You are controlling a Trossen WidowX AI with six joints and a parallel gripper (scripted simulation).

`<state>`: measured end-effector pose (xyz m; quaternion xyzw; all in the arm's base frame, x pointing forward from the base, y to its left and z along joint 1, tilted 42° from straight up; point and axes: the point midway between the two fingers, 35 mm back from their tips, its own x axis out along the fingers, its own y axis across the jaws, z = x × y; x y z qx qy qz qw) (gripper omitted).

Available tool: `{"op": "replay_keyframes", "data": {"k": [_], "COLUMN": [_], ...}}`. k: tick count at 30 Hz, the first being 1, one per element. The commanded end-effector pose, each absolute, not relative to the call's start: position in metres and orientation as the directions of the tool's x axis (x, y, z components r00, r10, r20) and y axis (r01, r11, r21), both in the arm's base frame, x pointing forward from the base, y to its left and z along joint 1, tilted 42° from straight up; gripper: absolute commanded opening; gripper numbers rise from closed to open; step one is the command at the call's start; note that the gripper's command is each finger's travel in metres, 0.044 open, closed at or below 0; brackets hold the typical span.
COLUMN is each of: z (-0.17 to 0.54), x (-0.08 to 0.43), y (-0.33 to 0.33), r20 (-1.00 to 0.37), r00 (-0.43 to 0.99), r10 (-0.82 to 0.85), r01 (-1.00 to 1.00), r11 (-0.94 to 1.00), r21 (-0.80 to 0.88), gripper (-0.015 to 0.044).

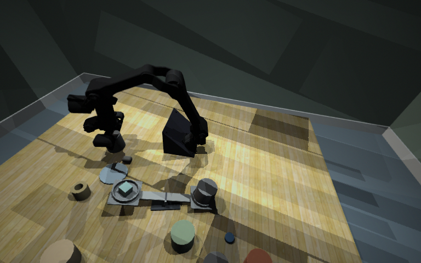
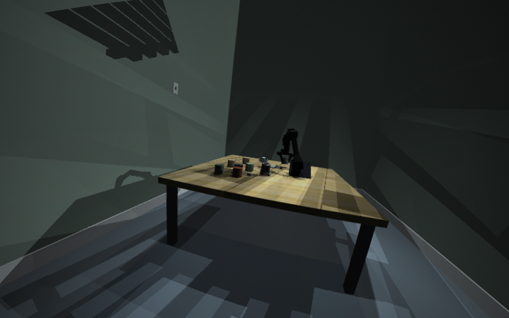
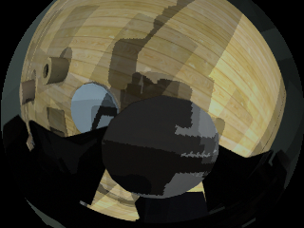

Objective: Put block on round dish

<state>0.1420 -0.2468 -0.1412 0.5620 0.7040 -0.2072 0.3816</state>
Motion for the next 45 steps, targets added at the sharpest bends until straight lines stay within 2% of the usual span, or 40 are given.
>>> {"op": "replay_keyframes", "data": {"k": [1, 20, 37, 45], "z": [-0.152, -0.172, -0.163, -0.126], "x": [0.140, 0.138, 0.139, 0.142], "y": [-0.235, -0.218, -0.228, -0.257], "r20": [-0.764, -0.764, -0.766, -0.764], "r00": [-0.078, -0.078, -0.080, -0.078], "r10": [0.640, 0.640, 0.637, 0.640], "r01": [0.950, 0.950, 0.948, 0.950], "r11": [0.280, 0.280, 0.285, 0.280], "r21": [0.138, 0.138, 0.138, 0.137], "gripper": [0.0000, 0.0000, 0.0440, 0.0440]}}
